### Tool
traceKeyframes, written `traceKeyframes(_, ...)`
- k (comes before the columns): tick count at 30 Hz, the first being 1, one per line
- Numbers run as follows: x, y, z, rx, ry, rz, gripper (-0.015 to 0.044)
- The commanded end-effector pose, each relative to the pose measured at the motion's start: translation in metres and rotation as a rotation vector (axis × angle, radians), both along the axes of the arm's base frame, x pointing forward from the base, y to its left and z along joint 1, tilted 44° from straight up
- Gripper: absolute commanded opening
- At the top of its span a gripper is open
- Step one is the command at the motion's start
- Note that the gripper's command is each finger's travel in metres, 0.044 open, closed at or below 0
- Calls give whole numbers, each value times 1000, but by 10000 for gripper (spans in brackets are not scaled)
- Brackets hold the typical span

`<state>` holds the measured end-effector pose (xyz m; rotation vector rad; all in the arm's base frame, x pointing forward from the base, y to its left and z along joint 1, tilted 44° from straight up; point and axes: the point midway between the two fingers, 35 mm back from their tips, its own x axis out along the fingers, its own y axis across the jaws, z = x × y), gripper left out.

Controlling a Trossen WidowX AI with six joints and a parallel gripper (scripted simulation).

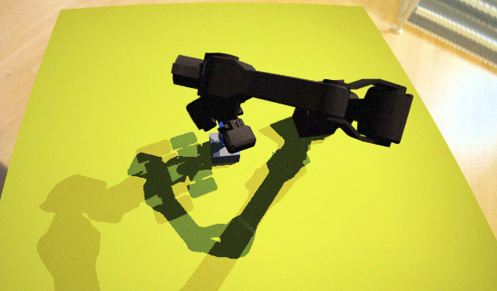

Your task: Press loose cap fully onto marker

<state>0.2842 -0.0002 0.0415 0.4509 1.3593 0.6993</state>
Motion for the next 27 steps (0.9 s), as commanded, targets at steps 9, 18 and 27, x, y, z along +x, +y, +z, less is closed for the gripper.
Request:
traceKeyframes(9,-1,9,-9,7,6,-4,0)
traceKeyframes(18,-1,8,-8,3,4,1,26)
traceKeyframes(27,-1,8,-8,3,4,1,263)
